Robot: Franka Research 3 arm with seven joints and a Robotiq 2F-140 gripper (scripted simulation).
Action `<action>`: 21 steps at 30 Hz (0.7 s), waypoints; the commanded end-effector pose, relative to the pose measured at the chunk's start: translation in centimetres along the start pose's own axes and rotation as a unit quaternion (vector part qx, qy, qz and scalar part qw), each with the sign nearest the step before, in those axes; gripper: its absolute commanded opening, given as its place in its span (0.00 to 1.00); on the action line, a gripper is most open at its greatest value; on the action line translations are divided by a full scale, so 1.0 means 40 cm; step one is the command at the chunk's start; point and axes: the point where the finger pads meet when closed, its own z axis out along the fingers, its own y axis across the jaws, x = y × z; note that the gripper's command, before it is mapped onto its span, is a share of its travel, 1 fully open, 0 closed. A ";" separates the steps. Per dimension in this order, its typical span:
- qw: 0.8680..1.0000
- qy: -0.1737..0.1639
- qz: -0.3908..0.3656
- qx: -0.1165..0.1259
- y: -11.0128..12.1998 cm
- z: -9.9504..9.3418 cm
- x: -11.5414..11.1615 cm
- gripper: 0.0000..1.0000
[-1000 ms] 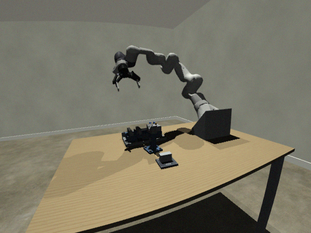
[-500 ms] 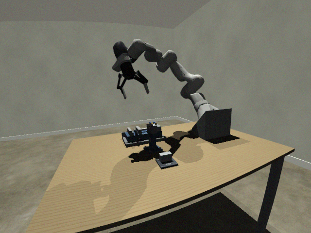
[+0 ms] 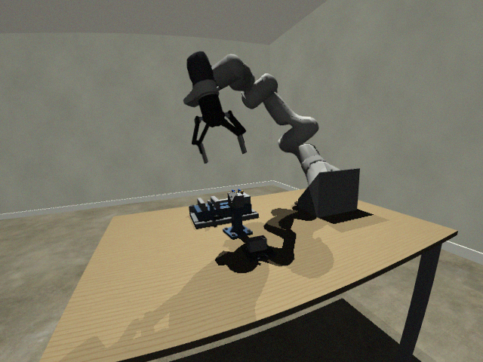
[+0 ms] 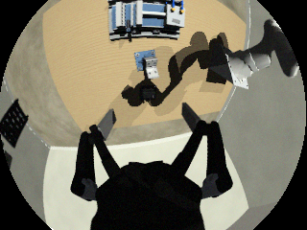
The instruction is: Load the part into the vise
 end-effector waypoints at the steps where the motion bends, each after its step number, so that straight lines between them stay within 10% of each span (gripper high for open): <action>1: 0.998 0.012 0.055 0.007 -0.012 0.003 -0.003 1.00; 8: 0.995 0.071 0.059 0.033 0.020 0.102 -0.129 1.00; 21: 0.993 0.094 0.060 0.047 0.036 0.144 -0.179 1.00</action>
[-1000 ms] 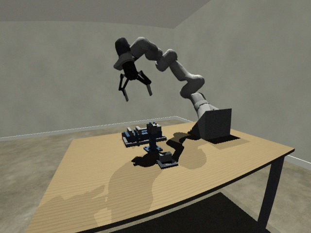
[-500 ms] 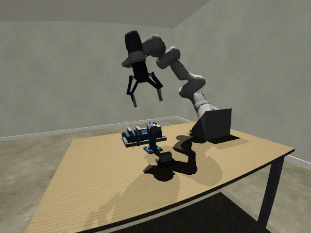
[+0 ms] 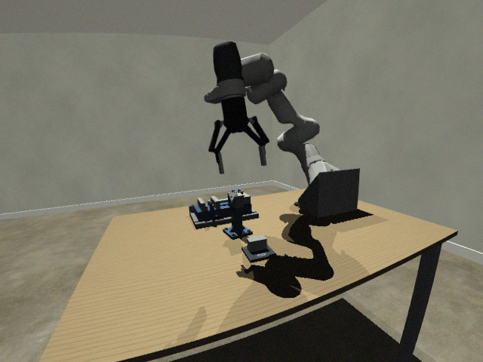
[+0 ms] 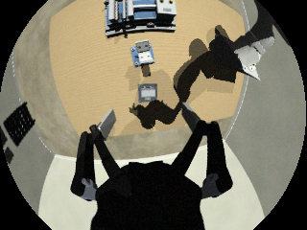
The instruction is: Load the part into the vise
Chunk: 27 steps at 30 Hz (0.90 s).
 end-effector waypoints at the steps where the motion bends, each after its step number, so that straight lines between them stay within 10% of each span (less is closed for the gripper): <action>1: 0.999 -0.001 0.034 0.006 -0.016 -0.006 0.004 1.00; 27: 0.999 0.016 0.035 0.019 0.004 0.020 -0.040 1.00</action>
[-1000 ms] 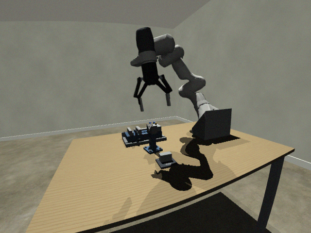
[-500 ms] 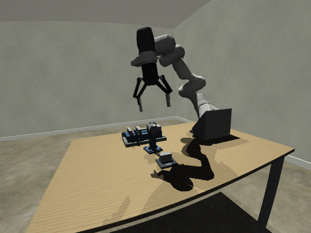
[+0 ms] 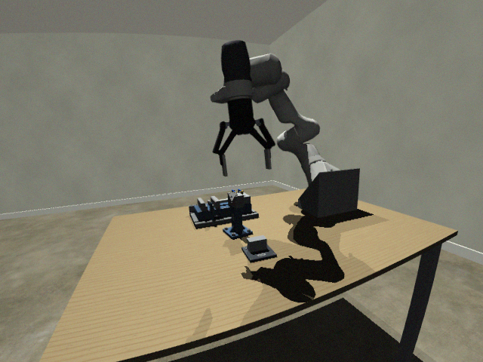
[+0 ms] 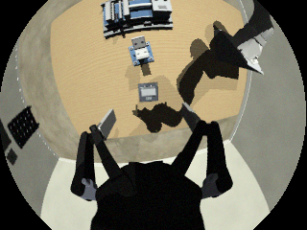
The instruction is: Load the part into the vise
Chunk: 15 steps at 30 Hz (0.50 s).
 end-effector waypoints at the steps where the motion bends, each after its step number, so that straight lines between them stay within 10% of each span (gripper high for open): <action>1: 1.000 -0.002 0.013 0.004 -0.011 -0.005 0.001 1.00; 15: 1.000 0.010 0.014 0.015 0.007 0.013 -0.032 1.00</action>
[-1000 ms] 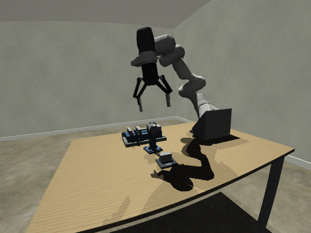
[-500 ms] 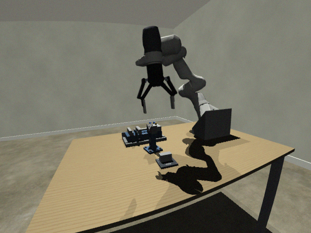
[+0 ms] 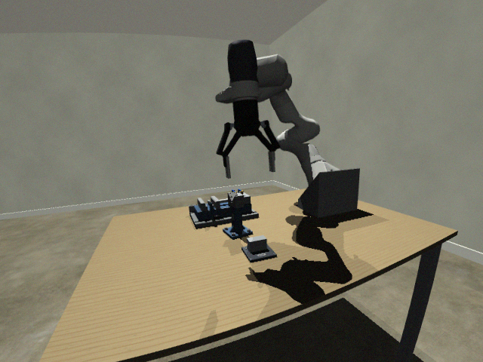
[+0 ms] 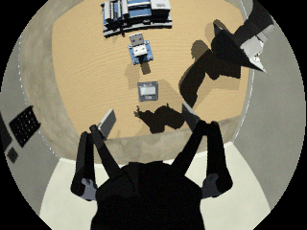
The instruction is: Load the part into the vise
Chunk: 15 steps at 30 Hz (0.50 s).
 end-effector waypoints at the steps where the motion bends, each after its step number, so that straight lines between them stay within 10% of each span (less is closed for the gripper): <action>1: 1.000 -0.002 0.011 0.004 -0.009 -0.004 0.000 1.00; 15: 1.000 0.006 0.012 0.012 0.004 0.008 -0.022 1.00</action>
